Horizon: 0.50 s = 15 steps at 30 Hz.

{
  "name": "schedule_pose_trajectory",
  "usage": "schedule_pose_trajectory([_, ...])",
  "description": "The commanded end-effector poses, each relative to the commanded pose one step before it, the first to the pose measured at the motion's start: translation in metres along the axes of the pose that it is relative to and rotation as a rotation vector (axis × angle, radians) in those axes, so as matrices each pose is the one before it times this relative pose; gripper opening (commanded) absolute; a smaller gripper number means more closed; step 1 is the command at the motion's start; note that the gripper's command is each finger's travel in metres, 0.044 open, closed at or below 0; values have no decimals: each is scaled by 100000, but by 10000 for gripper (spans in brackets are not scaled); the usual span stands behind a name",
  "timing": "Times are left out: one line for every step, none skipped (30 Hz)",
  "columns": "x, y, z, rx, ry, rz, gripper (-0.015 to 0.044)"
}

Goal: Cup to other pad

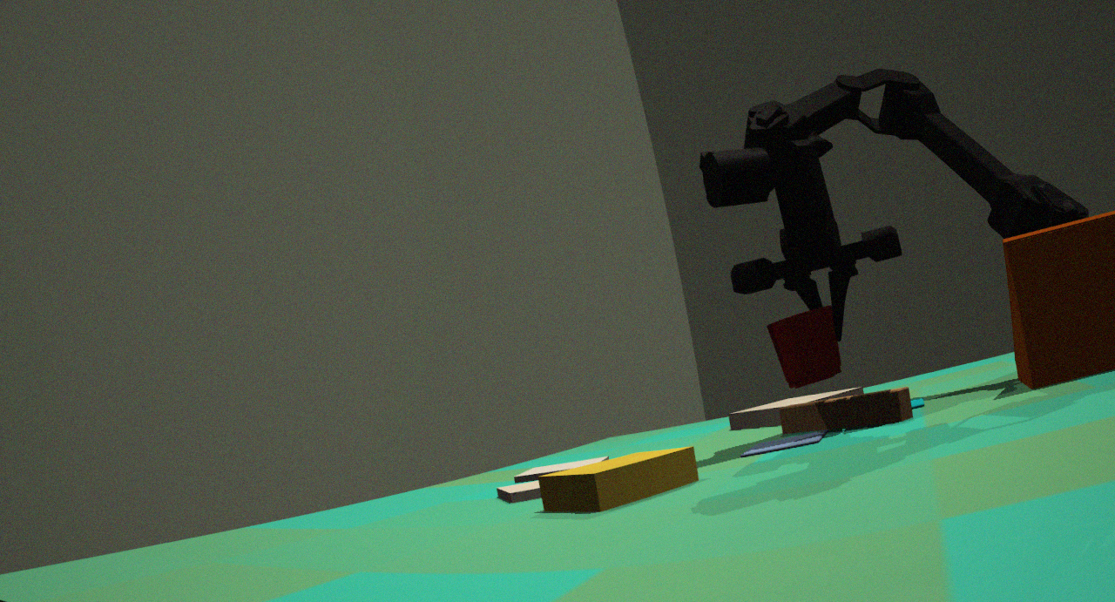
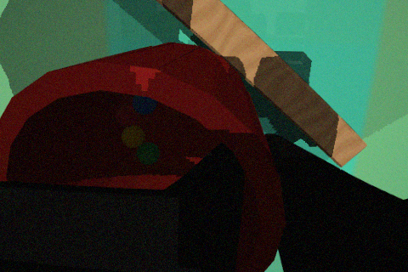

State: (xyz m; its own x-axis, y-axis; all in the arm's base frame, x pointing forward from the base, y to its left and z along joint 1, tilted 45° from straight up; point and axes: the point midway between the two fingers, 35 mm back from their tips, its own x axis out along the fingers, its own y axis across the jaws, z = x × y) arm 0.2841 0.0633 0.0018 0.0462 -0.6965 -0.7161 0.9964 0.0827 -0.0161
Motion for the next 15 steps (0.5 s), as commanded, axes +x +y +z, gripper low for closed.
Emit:
schedule_pose_trajectory([-104, -428, 635, -162, -101, 598, 0])
schedule_pose_trajectory([-5, -120, 135, -3, -4, -7, 0])
schedule_pose_trajectory([-5, -120, 135, -3, -5, -7, 0])
schedule_pose_trajectory([-5, -120, 135, -4, -5, -7, 0])
schedule_pose_trajectory([-6, -120, 135, -4, -5, -7, 0])
schedule_pose_trajectory([-6, -120, 135, -4, -5, -7, 0])
schedule_pose_trajectory([-6, -120, 135, -4, -5, -7, 0])
schedule_pose_trajectory([-6, -120, 135, -5, -5, -7, 0])
schedule_pose_trajectory([-6, -120, 135, -5, -6, -7, 0])
schedule_pose_trajectory([-6, -119, 135, -5, -6, -7, 0])
schedule_pose_trajectory([-6, -119, 135, -5, -6, -7, 0])
schedule_pose_trajectory([-6, -119, 135, -5, -6, -7, 0])
schedule_pose_trajectory([-6, -118, 134, -5, -6, -7, 0])
schedule_pose_trajectory([-6, -118, 134, -5, -6, -7, 0])
schedule_pose_trajectory([-6, -117, 134, -5, -6, -7, 0])
